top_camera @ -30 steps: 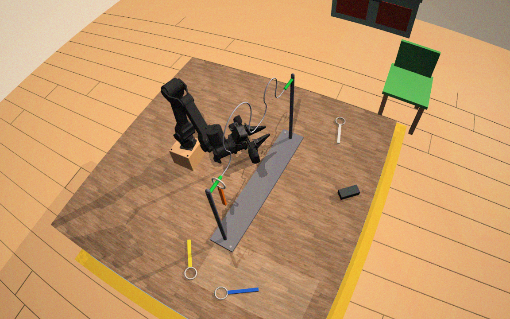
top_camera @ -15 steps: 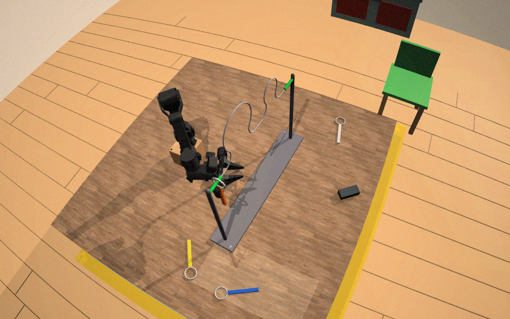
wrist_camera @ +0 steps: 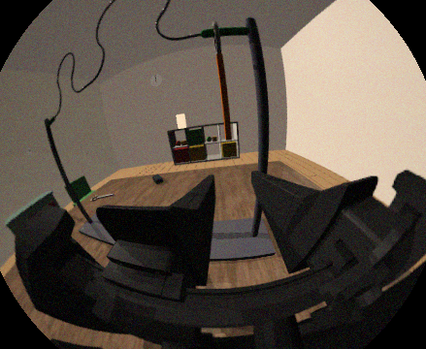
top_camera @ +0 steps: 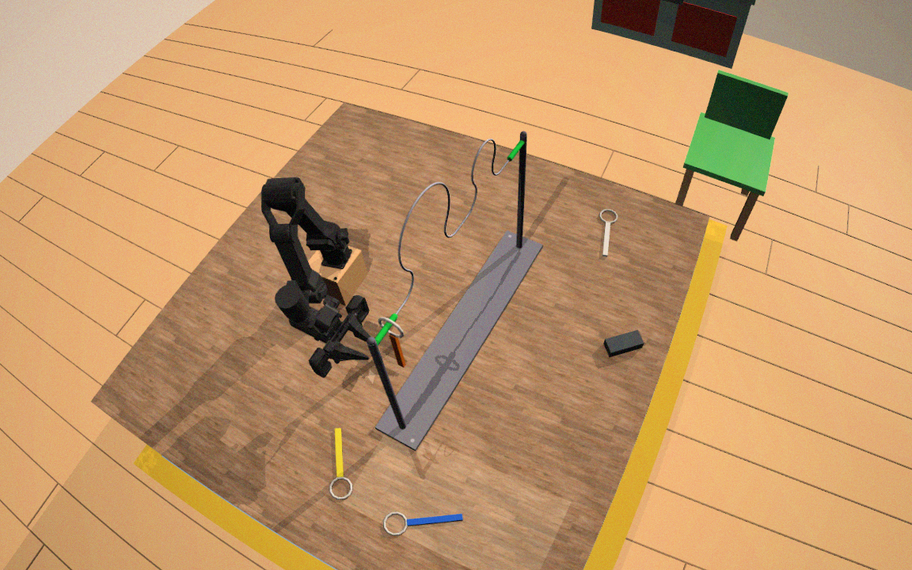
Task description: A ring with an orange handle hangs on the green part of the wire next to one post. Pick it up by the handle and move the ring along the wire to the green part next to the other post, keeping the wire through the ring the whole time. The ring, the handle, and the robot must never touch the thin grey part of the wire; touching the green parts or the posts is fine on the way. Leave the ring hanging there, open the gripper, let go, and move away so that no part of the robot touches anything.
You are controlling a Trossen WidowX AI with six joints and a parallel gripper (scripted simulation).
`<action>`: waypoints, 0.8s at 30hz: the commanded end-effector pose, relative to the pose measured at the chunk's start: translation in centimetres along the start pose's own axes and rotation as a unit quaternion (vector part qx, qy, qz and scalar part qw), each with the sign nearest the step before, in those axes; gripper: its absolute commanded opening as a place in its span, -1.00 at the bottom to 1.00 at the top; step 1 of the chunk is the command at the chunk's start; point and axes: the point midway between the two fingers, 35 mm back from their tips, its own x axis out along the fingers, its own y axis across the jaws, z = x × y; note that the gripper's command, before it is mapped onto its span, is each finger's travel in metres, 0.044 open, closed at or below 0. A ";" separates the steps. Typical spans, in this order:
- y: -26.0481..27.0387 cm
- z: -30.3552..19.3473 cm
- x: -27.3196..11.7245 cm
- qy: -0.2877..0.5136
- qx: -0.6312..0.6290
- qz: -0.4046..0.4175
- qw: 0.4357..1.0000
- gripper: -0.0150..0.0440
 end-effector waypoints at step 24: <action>-0.7 4.6 5.2 0.001 -0.006 -0.018 1.000 0.05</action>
